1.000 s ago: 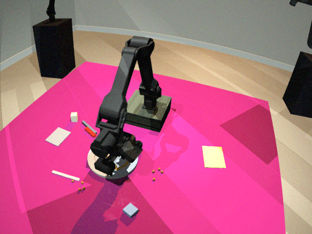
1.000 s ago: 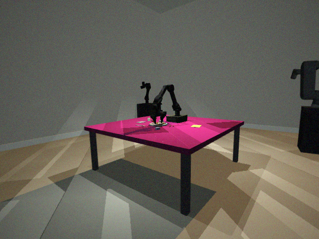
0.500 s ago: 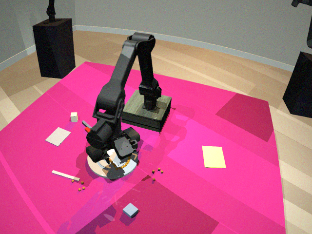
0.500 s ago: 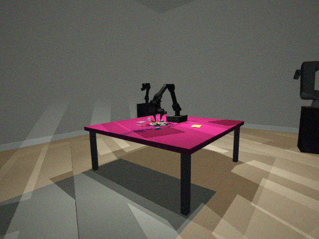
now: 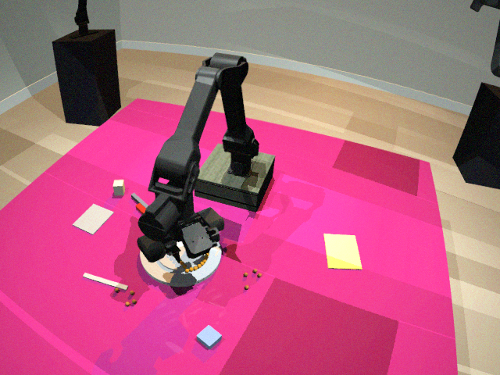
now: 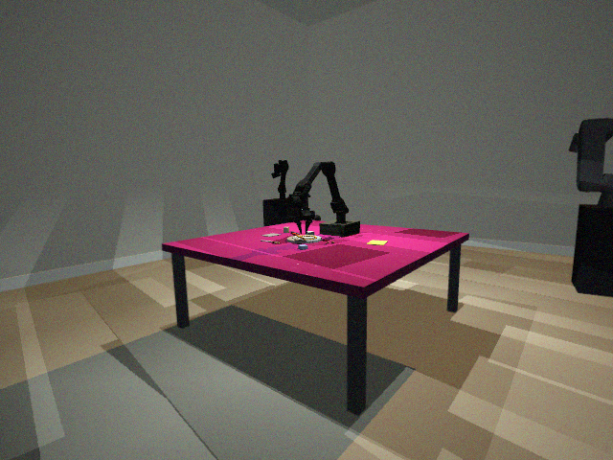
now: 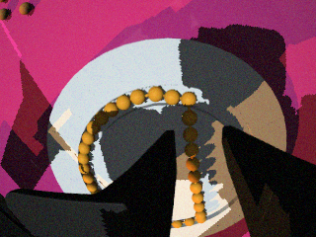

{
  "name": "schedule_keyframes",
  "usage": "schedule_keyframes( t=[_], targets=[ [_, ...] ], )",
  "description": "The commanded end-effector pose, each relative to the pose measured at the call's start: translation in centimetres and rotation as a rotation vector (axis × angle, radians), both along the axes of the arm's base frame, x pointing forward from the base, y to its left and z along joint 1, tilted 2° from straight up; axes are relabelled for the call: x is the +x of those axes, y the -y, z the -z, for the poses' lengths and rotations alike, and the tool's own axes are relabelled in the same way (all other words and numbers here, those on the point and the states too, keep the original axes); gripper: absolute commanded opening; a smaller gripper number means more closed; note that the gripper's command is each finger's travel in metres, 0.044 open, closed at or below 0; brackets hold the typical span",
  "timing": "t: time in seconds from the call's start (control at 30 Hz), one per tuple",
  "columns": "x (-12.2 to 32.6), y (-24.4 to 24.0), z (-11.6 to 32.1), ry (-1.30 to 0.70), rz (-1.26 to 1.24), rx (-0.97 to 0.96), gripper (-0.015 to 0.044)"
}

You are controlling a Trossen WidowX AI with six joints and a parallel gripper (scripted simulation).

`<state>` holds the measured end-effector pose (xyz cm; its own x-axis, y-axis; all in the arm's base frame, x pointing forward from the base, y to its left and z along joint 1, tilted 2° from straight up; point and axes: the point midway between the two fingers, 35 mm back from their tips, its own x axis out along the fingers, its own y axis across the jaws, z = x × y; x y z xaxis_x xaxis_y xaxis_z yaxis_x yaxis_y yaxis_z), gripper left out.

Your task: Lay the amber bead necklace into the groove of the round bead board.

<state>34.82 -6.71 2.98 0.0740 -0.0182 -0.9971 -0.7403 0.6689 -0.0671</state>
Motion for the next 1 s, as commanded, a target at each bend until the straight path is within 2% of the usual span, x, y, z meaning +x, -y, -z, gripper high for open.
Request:
schedule_keyframes(
  t=[0.0,0.6,0.77,0.97],
  targets=[
    [0.0,0.0,0.6,-0.002,0.002,0.0,0.012],
    [0.0,0.1,3.1,-0.008,0.01,-0.001,0.012],
    [0.0,0.0,2.9,-0.01,0.002,0.002,0.0],
    [0.0,0.0,2.9,-0.01,0.002,0.002,0.0]
  ],
)
